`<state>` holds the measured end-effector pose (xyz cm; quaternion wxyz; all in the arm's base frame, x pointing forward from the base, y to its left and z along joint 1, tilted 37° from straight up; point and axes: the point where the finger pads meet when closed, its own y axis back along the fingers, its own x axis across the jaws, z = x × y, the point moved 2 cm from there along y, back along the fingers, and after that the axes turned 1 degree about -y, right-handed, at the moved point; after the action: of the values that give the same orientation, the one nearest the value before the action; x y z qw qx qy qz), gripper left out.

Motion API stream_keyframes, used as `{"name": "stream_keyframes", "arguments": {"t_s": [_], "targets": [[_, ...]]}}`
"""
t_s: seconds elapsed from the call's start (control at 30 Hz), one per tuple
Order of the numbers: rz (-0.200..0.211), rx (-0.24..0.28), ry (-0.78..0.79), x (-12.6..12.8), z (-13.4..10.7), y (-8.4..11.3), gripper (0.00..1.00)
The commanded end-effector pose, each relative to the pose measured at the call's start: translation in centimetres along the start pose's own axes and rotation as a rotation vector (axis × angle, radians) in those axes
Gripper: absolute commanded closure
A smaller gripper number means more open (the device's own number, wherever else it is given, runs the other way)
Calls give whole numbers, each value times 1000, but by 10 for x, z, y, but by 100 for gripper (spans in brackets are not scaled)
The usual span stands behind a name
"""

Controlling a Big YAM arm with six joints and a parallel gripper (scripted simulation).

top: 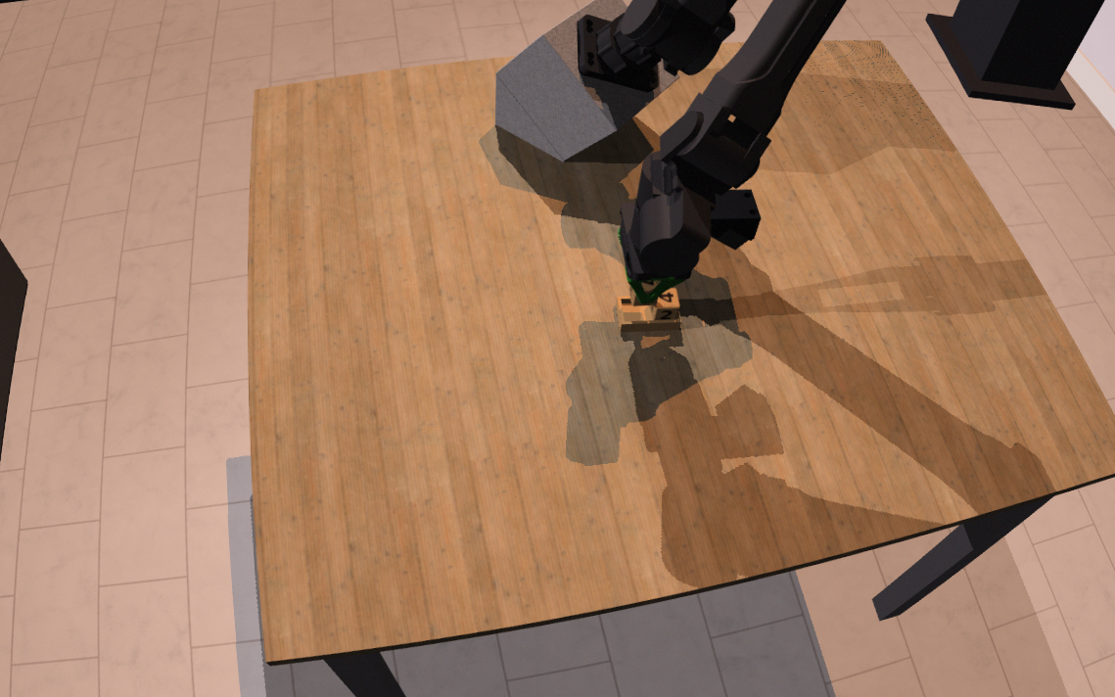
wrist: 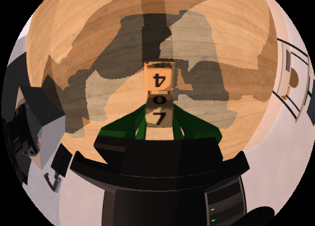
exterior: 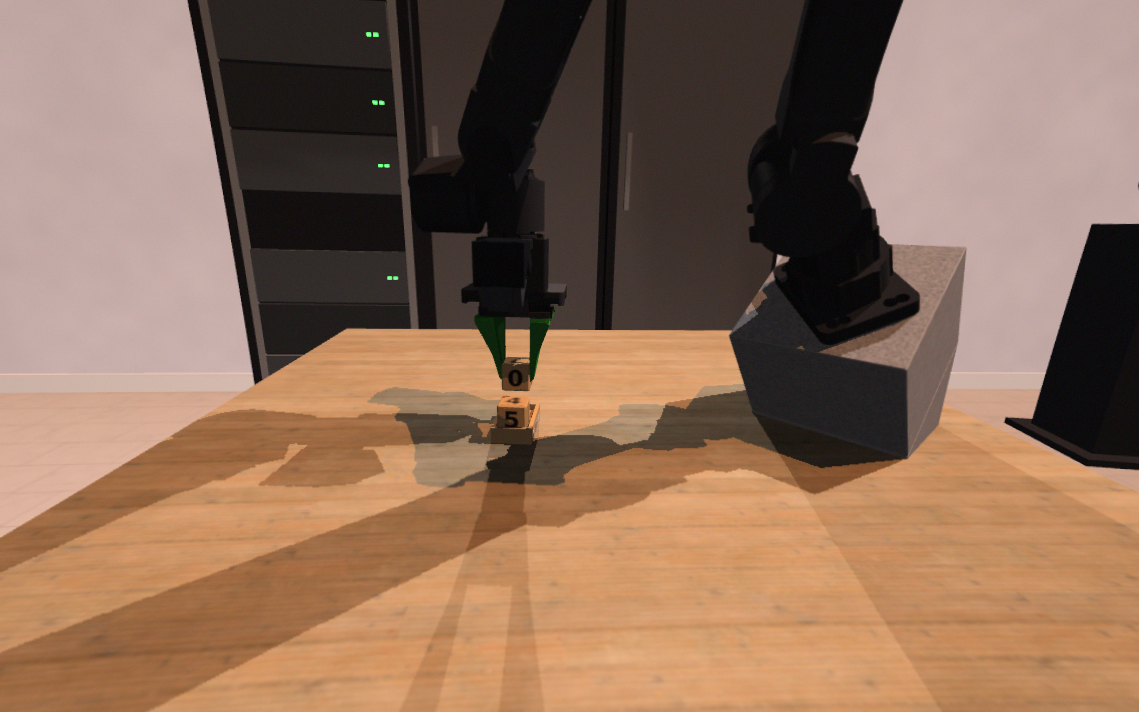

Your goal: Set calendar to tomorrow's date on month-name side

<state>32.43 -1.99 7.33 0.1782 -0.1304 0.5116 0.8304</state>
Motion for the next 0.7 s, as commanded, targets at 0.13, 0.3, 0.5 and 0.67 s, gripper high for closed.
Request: {"name": "stream_keyframes", "arguments": {"t_s": [0.13,0.3,0.5,0.67], "targets": [[-26,3,8,-16,1,3,74],[-26,3,8,-16,1,3,74],[-26,3,8,-16,1,3,74],[-23,2,8,-15,1,1,74]]}}
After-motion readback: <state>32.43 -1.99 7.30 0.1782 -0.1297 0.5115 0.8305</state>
